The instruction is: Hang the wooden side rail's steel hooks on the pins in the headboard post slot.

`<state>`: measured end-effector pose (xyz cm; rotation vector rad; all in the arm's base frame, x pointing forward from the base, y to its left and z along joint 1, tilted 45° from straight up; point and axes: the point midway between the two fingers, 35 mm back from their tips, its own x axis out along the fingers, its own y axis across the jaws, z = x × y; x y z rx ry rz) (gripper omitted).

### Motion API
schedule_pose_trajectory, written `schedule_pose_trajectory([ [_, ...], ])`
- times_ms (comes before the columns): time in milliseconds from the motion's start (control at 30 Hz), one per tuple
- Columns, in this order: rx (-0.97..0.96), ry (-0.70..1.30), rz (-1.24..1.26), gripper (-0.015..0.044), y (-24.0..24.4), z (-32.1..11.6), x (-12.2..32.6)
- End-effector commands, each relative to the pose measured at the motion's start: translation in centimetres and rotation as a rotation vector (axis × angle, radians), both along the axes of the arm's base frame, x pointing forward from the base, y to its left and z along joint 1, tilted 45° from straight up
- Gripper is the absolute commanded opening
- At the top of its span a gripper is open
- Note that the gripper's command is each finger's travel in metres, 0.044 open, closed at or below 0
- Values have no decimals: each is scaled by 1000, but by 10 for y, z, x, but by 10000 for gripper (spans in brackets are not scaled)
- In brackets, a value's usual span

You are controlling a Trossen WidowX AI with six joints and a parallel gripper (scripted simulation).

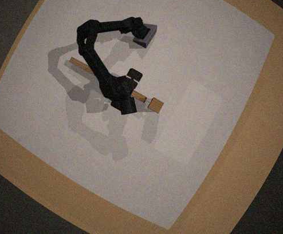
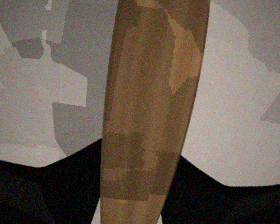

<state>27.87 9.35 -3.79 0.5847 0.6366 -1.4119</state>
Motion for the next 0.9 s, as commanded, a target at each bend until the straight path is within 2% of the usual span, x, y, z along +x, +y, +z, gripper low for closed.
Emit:
schedule_pose_trajectory([
  [0, 5, -8, 7, 0, 5, 1, 1],
  [867, 5, -8, 7, 0, 5, -3, -1],
])
